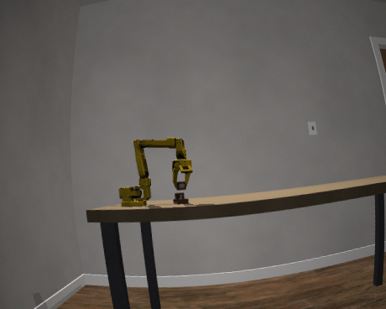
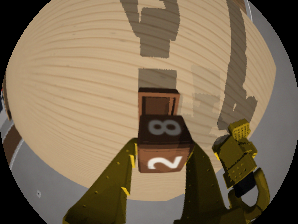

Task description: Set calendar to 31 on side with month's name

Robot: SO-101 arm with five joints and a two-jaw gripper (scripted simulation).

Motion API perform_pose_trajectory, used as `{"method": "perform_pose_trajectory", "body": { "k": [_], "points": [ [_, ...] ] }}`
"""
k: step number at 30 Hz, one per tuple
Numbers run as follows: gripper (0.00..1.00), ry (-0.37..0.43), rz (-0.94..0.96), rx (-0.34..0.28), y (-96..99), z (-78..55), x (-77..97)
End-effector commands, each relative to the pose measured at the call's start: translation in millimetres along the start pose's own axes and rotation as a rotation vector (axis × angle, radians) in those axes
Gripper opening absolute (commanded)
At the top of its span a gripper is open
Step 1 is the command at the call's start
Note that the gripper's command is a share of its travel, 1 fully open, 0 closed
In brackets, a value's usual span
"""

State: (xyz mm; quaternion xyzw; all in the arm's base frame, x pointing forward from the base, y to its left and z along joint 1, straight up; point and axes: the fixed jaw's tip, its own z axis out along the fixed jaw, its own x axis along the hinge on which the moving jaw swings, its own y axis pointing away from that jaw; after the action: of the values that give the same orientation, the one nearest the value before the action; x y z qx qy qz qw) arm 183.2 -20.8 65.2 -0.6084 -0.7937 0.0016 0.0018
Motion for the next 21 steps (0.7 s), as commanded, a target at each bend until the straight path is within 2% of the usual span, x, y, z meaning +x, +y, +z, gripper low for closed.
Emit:
{"method": "perform_pose_trajectory", "body": {
  "k": [1, 21],
  "points": [
    [0.00, -0.018, -0.002, -0.046, 2.0, -9.4, -2.5],
    [0.00, -0.018, -0.012, -0.046, 0.3, -9.4, 0.0]
  ]
}}
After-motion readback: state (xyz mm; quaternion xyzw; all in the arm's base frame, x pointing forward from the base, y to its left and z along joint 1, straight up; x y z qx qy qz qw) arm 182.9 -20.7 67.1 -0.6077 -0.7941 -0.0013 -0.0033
